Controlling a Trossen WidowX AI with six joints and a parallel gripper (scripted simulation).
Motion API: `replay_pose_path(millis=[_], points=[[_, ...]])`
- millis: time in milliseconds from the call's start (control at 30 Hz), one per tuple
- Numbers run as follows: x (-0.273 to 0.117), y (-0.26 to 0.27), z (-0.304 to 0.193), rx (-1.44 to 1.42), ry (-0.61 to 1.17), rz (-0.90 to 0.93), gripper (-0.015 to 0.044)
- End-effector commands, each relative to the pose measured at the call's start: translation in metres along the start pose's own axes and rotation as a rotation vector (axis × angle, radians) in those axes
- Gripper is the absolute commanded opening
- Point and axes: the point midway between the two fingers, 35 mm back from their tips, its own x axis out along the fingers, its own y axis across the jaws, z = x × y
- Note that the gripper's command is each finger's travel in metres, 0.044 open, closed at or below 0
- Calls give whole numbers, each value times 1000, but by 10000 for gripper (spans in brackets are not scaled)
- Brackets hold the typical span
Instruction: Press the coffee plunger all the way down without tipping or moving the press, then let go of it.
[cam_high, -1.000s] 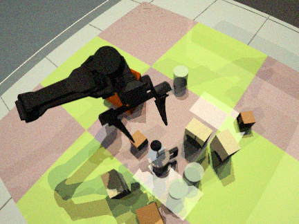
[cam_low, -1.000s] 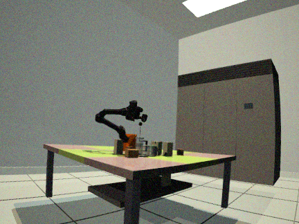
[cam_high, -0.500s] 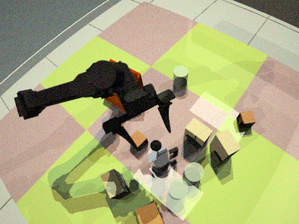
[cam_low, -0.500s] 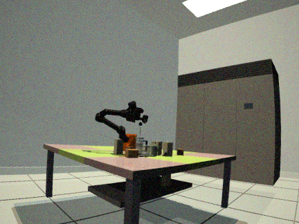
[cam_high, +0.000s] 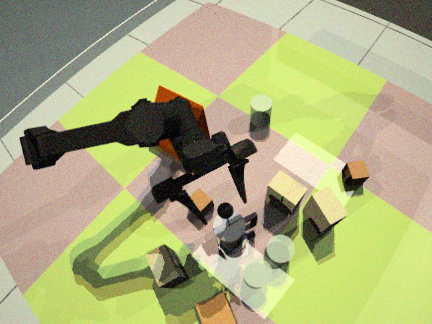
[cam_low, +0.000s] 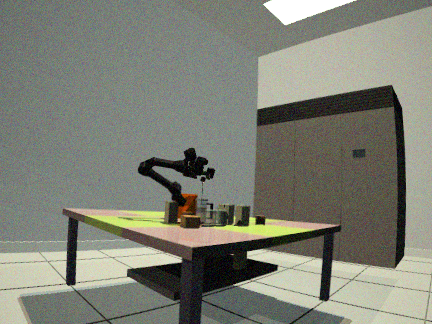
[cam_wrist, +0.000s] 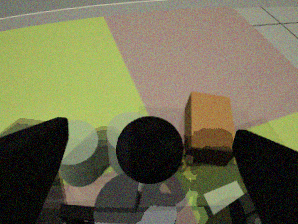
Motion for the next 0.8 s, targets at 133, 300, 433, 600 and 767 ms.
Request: replay_pose_path(millis=[133, 300, 433, 600, 767], points=[[1, 1, -1, -7, -2, 4, 177], [1, 1, -1, -7, -2, 4, 115], [1, 1, -1, -7, -2, 4, 115], [2, 2, -2, -7, -1, 4, 115], [6, 3, -8, -7, 0, 5, 115]])
